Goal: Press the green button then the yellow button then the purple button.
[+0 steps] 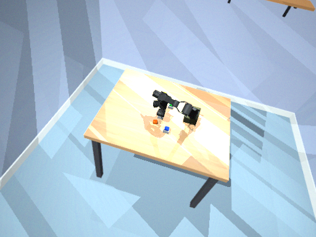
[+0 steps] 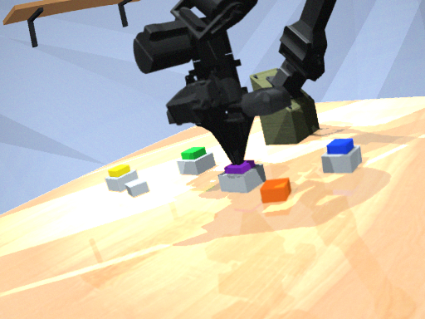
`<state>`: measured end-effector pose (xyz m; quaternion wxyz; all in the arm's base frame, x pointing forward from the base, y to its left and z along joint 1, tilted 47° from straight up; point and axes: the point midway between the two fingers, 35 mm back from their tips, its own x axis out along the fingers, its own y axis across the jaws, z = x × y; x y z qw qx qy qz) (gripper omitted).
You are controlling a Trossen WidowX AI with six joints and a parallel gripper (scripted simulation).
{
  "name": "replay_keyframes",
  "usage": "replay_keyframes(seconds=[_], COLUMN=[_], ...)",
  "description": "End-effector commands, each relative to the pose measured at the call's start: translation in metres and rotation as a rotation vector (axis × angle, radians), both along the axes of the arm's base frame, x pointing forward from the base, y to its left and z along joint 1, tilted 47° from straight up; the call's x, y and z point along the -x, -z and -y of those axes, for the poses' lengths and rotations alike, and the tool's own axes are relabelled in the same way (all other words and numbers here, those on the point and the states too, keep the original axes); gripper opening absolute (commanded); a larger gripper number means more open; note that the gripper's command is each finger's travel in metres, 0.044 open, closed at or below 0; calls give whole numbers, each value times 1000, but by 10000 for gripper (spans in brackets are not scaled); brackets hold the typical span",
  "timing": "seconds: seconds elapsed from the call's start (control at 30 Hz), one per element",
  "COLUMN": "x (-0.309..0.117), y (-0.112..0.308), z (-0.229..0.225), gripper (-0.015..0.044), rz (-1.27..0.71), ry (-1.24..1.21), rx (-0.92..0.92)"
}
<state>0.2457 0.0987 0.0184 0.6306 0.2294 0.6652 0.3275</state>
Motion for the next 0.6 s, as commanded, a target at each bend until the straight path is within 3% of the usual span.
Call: replay_keyframes(seconds=[0.0, 0.57], x=[2, 0], y=[2, 0], z=[-2, 0], gripper=[20, 20], rz=[-6, -1], ry=[2, 1], rx=[-4, -1])
